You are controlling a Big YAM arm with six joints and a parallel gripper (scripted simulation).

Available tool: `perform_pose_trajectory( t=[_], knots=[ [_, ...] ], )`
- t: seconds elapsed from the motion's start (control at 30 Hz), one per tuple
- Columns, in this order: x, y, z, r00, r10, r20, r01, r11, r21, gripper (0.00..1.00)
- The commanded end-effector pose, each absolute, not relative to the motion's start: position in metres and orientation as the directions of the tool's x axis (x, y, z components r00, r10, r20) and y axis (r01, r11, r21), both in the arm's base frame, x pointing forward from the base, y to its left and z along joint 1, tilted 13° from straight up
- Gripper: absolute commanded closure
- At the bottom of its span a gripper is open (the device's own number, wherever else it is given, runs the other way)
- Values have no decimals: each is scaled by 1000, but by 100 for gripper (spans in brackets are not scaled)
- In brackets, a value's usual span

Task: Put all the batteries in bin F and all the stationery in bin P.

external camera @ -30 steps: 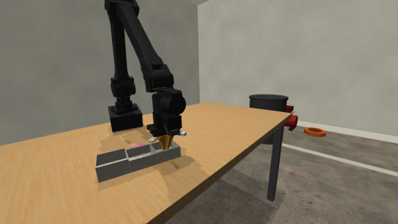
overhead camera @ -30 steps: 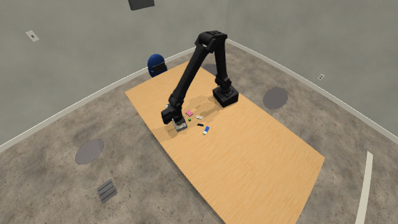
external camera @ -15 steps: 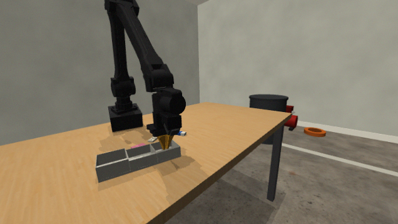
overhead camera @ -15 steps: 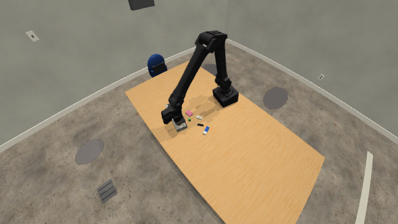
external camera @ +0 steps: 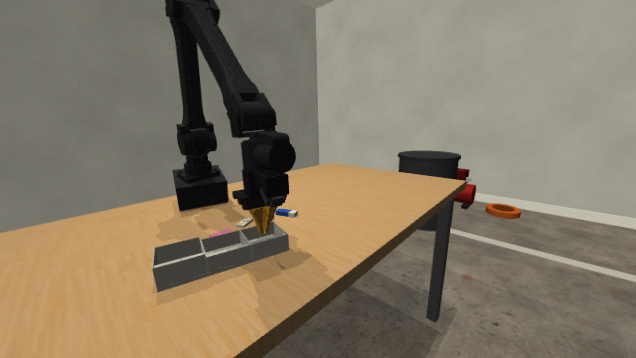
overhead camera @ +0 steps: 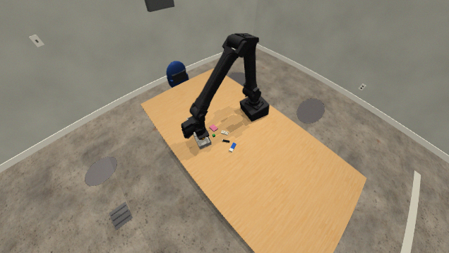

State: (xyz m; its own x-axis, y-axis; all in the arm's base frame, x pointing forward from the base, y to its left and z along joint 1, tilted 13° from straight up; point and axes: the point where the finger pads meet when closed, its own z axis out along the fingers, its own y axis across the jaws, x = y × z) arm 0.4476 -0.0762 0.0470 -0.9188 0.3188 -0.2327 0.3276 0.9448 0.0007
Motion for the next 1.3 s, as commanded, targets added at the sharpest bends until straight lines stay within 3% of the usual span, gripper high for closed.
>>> perform_pose_trajectory(
  t=[0.0,0.47,1.07,1.27],
  knots=[
    [469,-75,82,-901,316,-296,326,945,16,92],
    [460,-72,120,-899,319,-300,329,944,17,92],
    [423,-62,255,-896,320,-309,331,944,19,92],
    [410,-60,217,-920,324,-220,332,943,0,92]
  ],
)
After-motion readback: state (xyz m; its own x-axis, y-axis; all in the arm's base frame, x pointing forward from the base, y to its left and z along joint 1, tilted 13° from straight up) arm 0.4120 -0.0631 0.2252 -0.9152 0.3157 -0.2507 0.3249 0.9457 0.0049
